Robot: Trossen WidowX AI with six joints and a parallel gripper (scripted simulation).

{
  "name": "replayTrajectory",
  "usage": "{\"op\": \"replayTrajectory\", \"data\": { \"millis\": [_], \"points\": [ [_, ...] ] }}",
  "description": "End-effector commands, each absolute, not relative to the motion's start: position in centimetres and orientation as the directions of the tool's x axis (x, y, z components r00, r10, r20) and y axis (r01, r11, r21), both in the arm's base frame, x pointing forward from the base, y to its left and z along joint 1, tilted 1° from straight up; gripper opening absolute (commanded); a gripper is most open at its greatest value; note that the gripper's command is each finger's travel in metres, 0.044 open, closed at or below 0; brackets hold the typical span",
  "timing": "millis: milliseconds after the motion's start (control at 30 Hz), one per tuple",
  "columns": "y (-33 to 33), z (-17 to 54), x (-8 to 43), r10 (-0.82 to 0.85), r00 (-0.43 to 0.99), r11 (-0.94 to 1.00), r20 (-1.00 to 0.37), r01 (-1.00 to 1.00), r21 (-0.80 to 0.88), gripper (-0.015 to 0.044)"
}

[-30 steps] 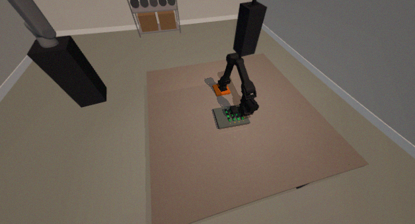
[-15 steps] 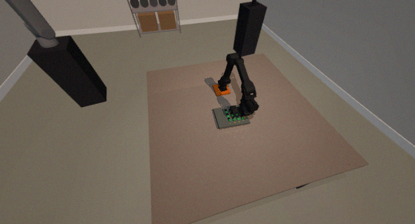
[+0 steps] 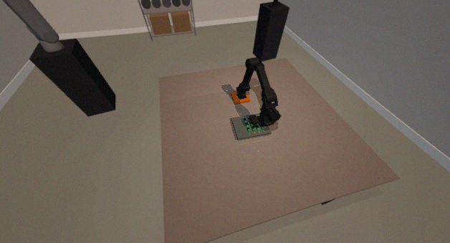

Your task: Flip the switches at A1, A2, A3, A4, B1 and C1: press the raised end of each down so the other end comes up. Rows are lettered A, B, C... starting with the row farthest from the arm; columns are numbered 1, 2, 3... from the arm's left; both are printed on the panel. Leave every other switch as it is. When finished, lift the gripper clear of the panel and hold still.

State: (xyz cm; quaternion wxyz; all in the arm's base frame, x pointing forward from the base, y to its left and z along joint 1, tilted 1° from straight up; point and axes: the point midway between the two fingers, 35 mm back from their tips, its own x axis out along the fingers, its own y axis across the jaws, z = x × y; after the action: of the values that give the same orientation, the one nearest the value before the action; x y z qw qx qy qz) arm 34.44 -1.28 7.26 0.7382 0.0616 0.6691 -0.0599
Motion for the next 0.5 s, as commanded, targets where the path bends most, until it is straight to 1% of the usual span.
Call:
{"op": "replayTrajectory", "data": {
  "millis": [0, 200, 400, 467],
  "points": [
    [-1.3, 7.5, 34.5, -0.006, 0.097, 0.985, -0.995, 0.171, 0.011, 0.0000],
    [-1.3, 13.5, 34.1, -0.001, 0.073, 0.985, -0.997, 0.174, 0.012, 0.0000],
    [-1.5, 13.7, 34.0, -0.001, 0.072, 0.985, -0.997, 0.175, 0.012, 0.0000],
    [-3.5, 13.7, 33.7, -0.003, 0.072, 0.984, -0.997, 0.175, 0.010, 0.0000]
  ]
}}
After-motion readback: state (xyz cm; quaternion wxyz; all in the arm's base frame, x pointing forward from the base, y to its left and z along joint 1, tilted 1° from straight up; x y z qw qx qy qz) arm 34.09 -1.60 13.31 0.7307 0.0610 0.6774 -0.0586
